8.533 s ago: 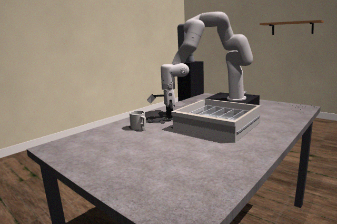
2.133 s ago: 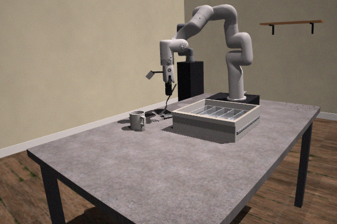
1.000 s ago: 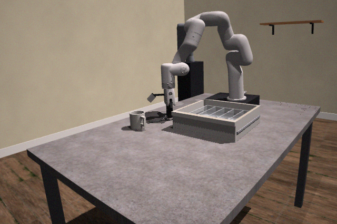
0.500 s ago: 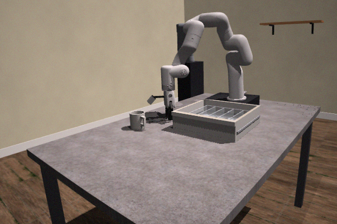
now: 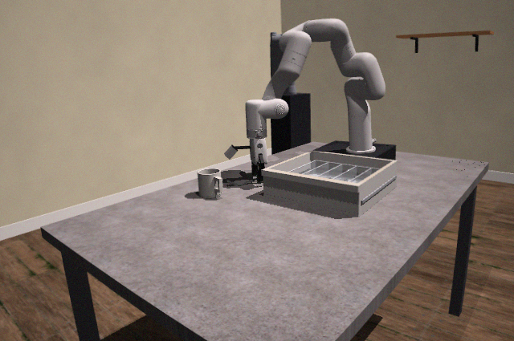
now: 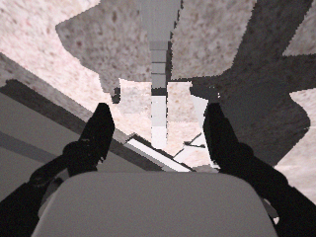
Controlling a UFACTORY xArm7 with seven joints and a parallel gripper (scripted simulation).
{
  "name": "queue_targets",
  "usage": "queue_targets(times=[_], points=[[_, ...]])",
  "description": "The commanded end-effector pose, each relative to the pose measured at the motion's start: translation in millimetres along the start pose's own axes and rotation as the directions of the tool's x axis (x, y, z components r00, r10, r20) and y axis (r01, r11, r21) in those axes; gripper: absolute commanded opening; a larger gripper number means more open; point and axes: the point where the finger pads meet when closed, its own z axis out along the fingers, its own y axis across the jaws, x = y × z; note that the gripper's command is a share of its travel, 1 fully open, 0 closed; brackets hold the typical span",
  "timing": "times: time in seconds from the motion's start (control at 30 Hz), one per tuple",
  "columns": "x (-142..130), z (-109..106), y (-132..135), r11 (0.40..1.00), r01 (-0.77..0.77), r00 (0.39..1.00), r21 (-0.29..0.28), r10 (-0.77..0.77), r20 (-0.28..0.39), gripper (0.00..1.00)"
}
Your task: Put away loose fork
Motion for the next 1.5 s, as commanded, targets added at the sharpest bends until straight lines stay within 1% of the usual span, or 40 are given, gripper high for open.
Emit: queue_targets(times=[0.0,0.27,0.47,0.53,0.9,1.03,1.23,1.47], points=[[1.7,-1.5,-0.4,1.0,0.0,1.0,0.001,0.0,-0.004,1.0],[1.7,-2.1,-0.4,1.0,0.0,1.0,0.001,0.0,-0.004,1.0],[1.6,-13.9,-0.4,1.0,0.0,1.0,0.001,0.0,-0.004,1.0],[1.6,-13.9,-0.4,1.0,0.0,1.0,0.001,0.0,-0.004,1.0],[1.4,-64.1,-0.3,1.0,0.0,1.0,0.001,0.0,-0.004,1.0],[1.4,-76.7,-0.3,1.0,0.0,1.0,0.001,0.0,-0.004,1.0],[1.3,-81.3,-0.3,1.0,0.0,1.0,0.001,0.0,-0.004,1.0],[1.3,-81.5,-0.3,1.0,0.0,1.0,0.001,0.0,-0.004,1.0]])
